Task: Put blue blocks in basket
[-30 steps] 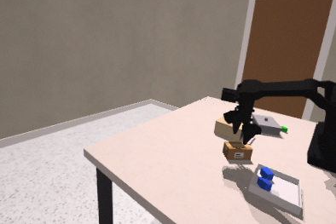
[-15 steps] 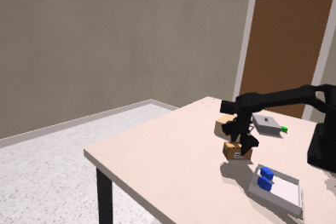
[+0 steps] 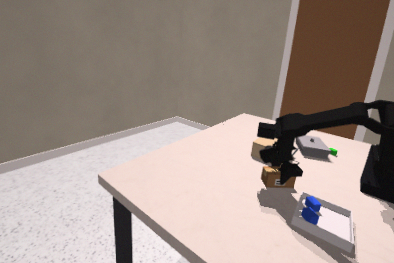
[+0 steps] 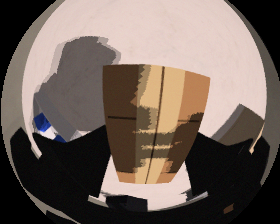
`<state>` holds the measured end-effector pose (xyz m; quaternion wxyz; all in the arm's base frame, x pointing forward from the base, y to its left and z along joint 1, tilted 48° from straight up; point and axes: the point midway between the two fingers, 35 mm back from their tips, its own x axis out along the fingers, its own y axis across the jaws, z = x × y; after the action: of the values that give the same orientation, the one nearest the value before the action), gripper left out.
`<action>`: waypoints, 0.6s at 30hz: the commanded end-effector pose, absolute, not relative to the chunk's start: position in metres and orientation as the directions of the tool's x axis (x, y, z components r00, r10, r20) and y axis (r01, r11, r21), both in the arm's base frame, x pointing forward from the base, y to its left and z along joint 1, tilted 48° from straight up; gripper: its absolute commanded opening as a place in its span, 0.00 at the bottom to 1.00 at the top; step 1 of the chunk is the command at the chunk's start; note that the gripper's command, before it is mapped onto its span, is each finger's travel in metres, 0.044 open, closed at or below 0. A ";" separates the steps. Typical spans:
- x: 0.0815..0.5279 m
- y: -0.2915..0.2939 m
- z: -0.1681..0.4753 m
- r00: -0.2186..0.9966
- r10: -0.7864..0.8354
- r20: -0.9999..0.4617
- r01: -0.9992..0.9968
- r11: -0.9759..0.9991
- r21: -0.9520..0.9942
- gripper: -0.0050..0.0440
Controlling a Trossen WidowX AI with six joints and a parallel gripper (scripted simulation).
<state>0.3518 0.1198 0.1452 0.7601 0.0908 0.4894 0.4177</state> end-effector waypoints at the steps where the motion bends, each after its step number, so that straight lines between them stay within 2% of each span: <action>1: 0.352 0.120 0.144 0.172 0.721 -0.671 -0.543 0.638 0.546 0.10; 18: 0.349 0.105 0.157 0.172 0.721 -0.671 -0.543 0.638 0.546 0.10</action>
<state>0.3483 0.1099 0.1498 0.7571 0.0930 0.4967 0.4140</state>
